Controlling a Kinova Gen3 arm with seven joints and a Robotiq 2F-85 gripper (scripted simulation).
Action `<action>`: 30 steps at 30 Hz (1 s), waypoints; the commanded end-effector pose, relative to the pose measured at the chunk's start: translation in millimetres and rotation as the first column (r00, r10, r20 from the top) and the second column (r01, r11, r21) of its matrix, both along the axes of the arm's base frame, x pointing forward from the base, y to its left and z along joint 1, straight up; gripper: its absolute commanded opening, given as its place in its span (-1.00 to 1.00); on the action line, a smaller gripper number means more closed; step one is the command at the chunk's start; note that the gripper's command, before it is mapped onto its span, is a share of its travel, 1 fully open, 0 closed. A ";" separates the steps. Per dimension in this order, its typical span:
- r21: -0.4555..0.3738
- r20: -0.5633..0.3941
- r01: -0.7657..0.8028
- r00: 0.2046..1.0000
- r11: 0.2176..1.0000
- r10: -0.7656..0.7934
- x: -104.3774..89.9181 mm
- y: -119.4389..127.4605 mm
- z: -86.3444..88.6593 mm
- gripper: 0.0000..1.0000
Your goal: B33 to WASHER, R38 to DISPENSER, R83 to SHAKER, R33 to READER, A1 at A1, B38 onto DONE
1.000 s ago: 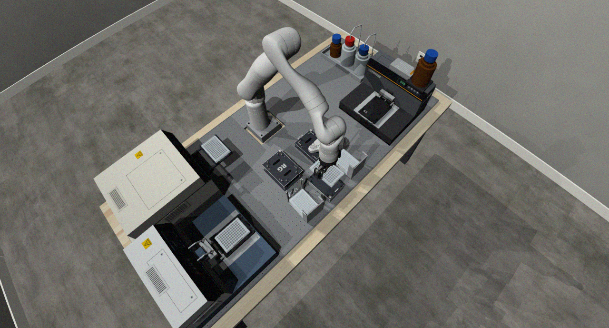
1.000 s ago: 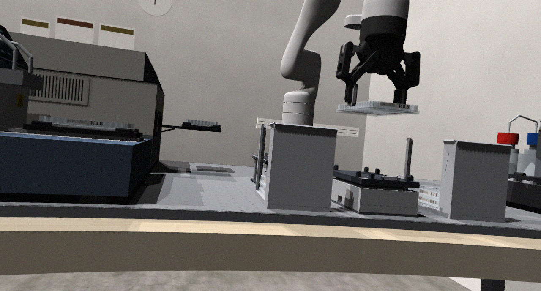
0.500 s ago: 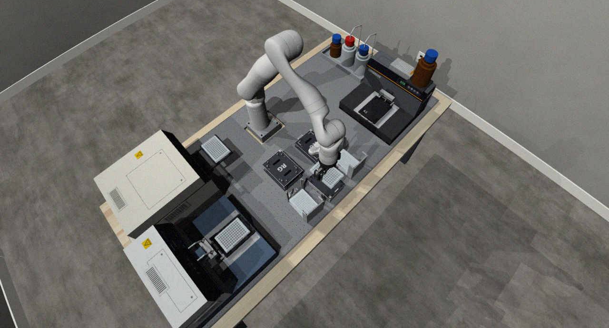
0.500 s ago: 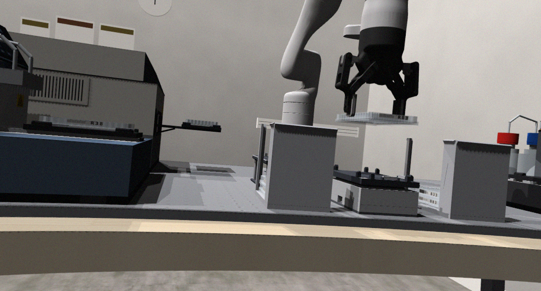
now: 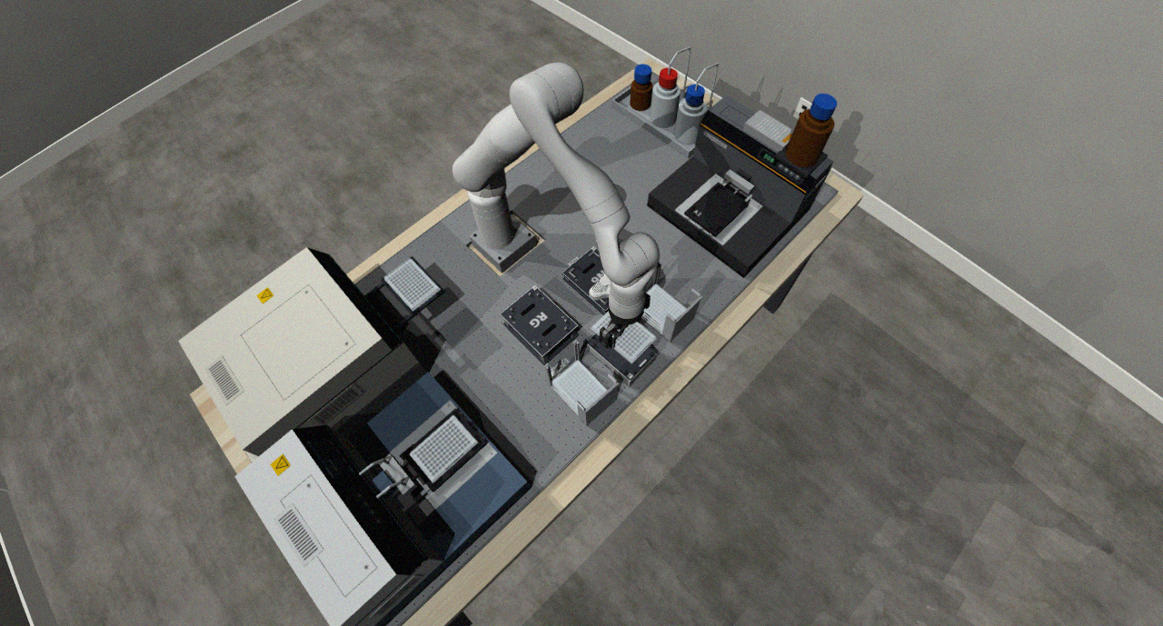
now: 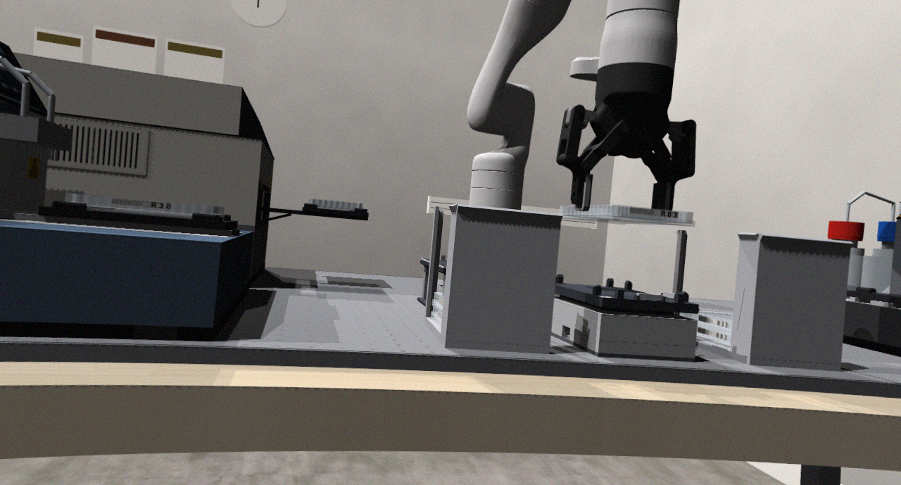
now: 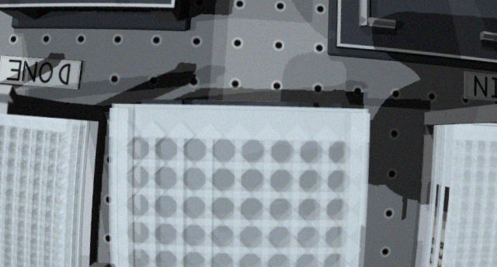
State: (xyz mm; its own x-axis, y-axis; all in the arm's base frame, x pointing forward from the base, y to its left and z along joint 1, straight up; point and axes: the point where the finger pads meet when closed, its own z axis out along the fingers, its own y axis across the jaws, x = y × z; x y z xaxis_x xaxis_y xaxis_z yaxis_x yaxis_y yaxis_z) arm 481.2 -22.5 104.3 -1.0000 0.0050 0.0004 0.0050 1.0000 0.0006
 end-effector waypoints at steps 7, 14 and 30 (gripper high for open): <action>0.000 0.002 0.000 1.000 1.000 0.000 0.7 0.0 -9.2 0.88; 0.000 0.002 0.000 1.000 1.000 0.000 0.7 0.0 -18.5 0.88; 0.000 0.002 0.000 1.000 1.000 0.000 0.7 0.0 -37.2 0.88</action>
State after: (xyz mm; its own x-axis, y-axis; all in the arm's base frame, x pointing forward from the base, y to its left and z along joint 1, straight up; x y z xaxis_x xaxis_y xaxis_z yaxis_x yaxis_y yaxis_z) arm 481.2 -22.5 69.7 -1.0000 0.0050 0.0004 0.0050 1.0000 0.0006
